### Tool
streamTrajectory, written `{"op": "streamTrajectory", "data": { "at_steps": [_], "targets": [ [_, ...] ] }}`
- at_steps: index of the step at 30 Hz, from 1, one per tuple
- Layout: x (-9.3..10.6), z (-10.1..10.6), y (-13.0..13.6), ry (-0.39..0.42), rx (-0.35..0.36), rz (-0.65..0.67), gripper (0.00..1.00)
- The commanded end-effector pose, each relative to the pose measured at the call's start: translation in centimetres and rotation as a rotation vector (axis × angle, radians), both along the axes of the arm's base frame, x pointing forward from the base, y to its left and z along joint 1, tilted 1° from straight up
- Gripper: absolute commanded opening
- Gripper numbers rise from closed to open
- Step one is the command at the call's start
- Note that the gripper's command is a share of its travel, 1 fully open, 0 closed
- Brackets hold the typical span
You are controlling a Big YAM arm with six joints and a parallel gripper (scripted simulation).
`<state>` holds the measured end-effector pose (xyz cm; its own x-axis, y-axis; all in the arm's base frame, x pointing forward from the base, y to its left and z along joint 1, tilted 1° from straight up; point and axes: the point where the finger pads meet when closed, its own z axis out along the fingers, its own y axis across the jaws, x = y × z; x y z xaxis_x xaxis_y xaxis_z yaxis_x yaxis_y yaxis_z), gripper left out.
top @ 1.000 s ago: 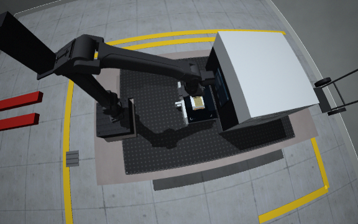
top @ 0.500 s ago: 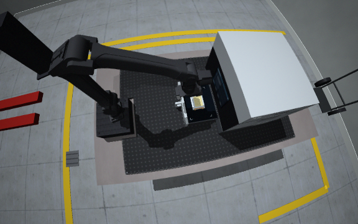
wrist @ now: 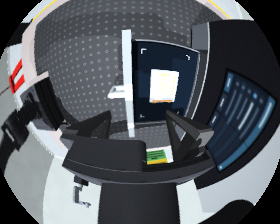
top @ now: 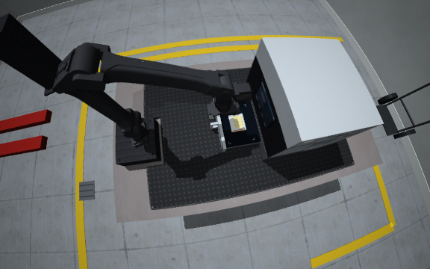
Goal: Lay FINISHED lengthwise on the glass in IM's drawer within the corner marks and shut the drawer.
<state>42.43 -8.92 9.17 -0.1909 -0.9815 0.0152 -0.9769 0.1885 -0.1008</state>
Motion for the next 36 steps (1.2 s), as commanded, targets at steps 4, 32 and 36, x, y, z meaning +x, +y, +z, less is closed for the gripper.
{"op": "streamTrajectory", "data": {
  "at_steps": [4, 32, 36],
  "targets": [
    [-0.5, 1.6, 0.1, -0.019, 0.0, 0.006, 0.92],
    [-4.3, -2.7, 0.7, -0.014, 0.02, -0.34, 0.71],
    [-5.2, -4.4, 0.9, 0.002, 0.029, -0.473, 0.63]
  ]
}}
